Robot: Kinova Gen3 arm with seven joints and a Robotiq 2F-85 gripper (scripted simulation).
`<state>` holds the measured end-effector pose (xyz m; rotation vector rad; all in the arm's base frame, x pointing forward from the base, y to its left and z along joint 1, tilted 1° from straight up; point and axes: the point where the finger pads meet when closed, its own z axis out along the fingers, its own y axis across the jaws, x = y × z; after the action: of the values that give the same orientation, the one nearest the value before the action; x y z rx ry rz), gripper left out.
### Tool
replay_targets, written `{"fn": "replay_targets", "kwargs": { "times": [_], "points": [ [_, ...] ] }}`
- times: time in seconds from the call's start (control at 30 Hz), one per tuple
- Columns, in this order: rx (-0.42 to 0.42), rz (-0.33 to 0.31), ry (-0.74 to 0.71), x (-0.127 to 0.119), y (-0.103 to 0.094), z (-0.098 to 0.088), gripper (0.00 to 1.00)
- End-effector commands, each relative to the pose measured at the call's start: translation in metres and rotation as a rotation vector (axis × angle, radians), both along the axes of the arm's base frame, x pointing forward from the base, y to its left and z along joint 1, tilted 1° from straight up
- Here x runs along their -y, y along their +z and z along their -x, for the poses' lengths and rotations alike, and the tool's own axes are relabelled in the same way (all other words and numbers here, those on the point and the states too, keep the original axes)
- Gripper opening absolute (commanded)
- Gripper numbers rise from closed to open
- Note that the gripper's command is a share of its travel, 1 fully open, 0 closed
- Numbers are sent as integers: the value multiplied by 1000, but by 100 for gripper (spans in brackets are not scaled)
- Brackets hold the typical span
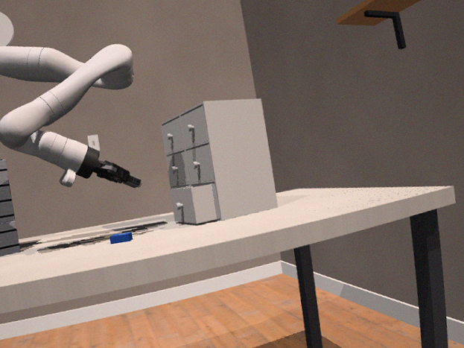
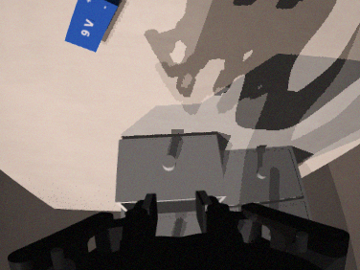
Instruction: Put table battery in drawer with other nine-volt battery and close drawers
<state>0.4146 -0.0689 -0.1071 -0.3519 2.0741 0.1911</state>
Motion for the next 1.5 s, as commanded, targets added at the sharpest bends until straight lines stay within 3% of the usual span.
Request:
{"fn": "replay_targets", "kwargs": {
  "times": [0.0,0.37,0.73,1.47],
  "points": [
    [6,0,-10,4,3,-1,33],
    [-11,6,-10,5,5,0,33],
    [-117,42,-11,7,16,8,33],
    [-540,184,-15,17,58,41,33]
  ]
}}
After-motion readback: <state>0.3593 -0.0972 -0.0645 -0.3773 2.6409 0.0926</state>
